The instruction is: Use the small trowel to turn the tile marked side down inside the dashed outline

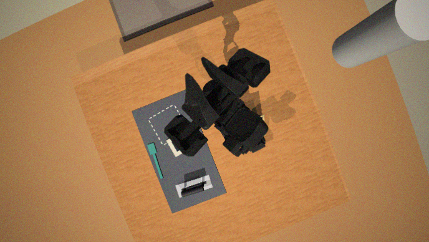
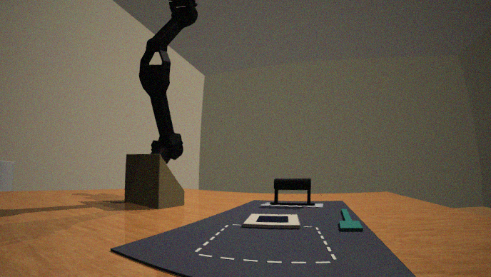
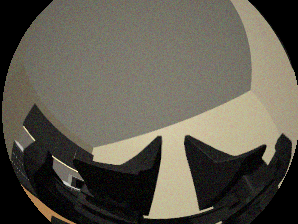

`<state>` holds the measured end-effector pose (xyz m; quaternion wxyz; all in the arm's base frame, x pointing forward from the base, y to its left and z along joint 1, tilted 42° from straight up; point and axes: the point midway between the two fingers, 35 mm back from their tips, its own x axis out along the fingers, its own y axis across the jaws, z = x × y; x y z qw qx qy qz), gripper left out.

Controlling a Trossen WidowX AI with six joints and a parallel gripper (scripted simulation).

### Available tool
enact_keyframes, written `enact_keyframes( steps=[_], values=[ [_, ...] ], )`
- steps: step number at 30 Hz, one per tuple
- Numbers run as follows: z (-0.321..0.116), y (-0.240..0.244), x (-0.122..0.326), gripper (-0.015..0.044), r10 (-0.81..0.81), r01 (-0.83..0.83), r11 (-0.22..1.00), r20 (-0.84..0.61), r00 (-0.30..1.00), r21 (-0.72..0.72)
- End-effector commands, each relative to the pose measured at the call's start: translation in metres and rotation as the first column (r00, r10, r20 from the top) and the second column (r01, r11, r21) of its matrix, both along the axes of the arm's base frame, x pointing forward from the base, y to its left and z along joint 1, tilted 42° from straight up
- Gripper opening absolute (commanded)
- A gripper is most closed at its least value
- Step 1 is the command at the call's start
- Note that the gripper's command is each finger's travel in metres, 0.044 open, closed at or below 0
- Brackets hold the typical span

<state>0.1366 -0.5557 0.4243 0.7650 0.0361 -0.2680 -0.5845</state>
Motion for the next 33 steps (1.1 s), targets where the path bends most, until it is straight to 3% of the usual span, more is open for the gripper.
enact_keyframes(
  steps=[1, 4, 18, 28, 33],
  values=[
    [0.008, 0.005, -0.005, 0.0205, -0.008, 0.008, 1.000, 0.004, 1.000, -0.025],
    [0.025, 0.016, -0.014, 0.0270, -0.023, 0.024, 0.997, 0.011, 1.000, -0.076],
    [0.096, 0.063, -0.079, 0.0270, -0.085, 0.120, 0.961, 0.149, 0.985, -0.249],
    [0.149, 0.117, -0.116, 0.0270, -0.009, 0.141, 0.900, 0.305, 0.952, -0.412],
    [0.172, 0.150, -0.121, 0.0270, 0.020, 0.137, 0.865, 0.306, 0.952, -0.482]
  ],
)
